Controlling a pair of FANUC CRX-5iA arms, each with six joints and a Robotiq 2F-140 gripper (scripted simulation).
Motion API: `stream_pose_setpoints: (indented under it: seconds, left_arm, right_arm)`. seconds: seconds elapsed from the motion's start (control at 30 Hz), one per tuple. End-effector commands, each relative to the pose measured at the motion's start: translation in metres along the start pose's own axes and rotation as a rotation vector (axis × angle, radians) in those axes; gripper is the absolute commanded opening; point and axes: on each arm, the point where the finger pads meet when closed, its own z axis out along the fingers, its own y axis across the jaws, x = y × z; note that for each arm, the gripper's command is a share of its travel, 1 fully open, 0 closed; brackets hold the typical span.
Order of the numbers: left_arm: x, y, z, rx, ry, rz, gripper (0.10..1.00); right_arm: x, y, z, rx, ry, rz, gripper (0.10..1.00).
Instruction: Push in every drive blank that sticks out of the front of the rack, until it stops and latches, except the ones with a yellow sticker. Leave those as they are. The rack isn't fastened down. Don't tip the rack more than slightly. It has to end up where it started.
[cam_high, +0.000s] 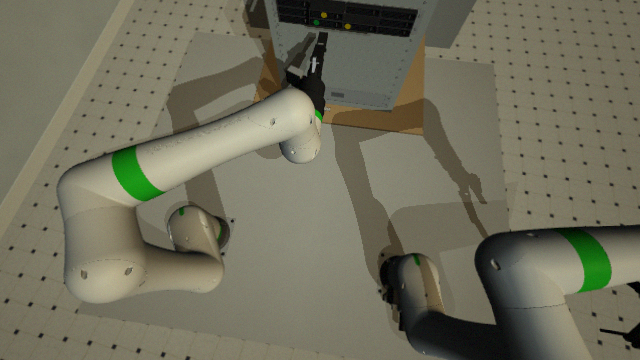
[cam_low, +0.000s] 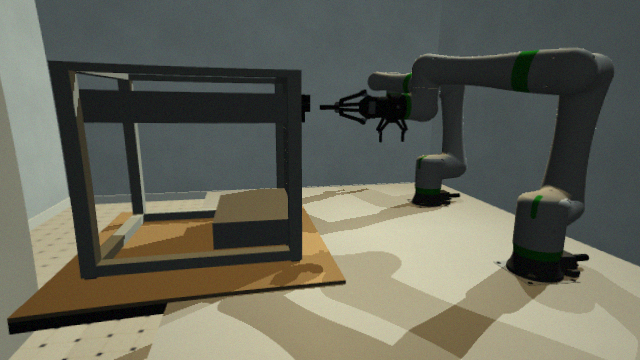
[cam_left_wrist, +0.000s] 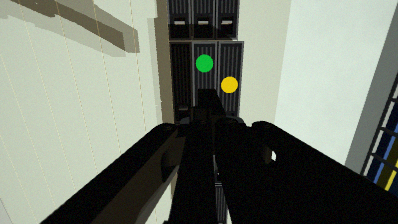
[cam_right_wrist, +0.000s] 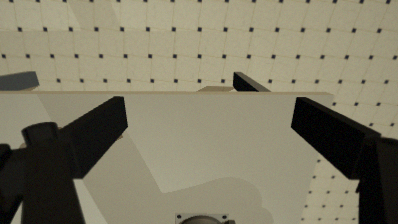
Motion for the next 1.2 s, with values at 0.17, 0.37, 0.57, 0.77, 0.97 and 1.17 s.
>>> stream_pose_setpoints:
  seconds: [0.17,0.37,0.57,0.77,0.97,1.17]
  left_arm:
    - [0.0,0.002,0.028,-0.001,0.0,-0.002,0.099]
    - [0.0,0.002,0.037,-0.001,0.0,-0.002,0.099]
    - [0.0,0.002,0.037,-0.001,0.0,-0.002,0.099]
    - [0.0,0.002,0.037,-0.001,0.0,-0.002,0.099]
    - [0.0,0.002,0.037,-0.001,0.0,-0.002,0.099]
    - [0.0,0.002,0.037,-0.001,0.0,-0.002,0.099]
  right_arm:
    - [0.0,0.0,-0.001,0.0,0.002,0.0,1.0]
    - [0.0,0.0,-0.001,0.0,0.002,0.0,1.0]
    - [0.0,0.0,-0.001,0.0,0.002,0.0,1.0]
    - [0.0,0.0,-0.001,0.0,0.002,0.0,1.0]
    - [0.0,0.0,-0.001,0.0,0.002,0.0,1.0]
    - [0.0,0.0,-0.001,0.0,0.002,0.0,1.0]
